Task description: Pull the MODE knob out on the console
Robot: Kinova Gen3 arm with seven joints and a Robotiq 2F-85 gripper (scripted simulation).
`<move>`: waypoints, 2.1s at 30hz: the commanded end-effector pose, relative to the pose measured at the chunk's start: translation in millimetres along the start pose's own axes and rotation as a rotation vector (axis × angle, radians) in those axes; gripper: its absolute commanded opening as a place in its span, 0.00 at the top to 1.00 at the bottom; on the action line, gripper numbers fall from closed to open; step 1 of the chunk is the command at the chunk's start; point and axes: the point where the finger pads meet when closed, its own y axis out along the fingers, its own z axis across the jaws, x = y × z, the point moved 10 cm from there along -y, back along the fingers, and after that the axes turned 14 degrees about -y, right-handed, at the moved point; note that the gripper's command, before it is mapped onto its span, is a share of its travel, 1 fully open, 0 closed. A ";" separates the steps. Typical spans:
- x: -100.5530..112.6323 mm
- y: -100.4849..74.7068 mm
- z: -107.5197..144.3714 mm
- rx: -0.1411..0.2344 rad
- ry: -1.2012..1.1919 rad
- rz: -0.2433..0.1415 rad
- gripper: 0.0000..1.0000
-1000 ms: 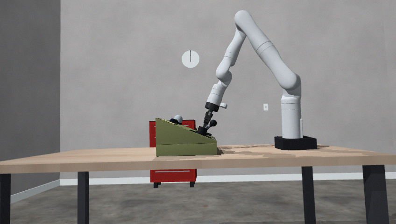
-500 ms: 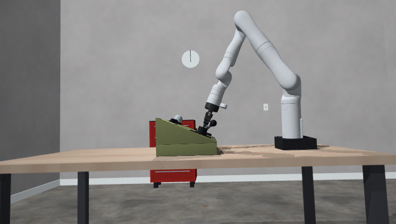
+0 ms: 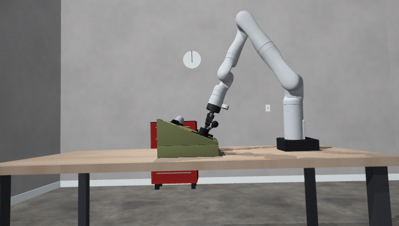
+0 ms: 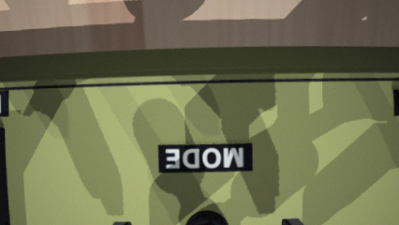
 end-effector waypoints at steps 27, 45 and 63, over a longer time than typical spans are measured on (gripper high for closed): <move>0.4 -0.4 -0.2 -0.001 0.000 -0.001 0.90; 0.4 -0.4 -0.2 -0.001 0.000 -0.001 0.90; 0.4 -1.1 -0.2 -0.001 0.000 -0.001 0.90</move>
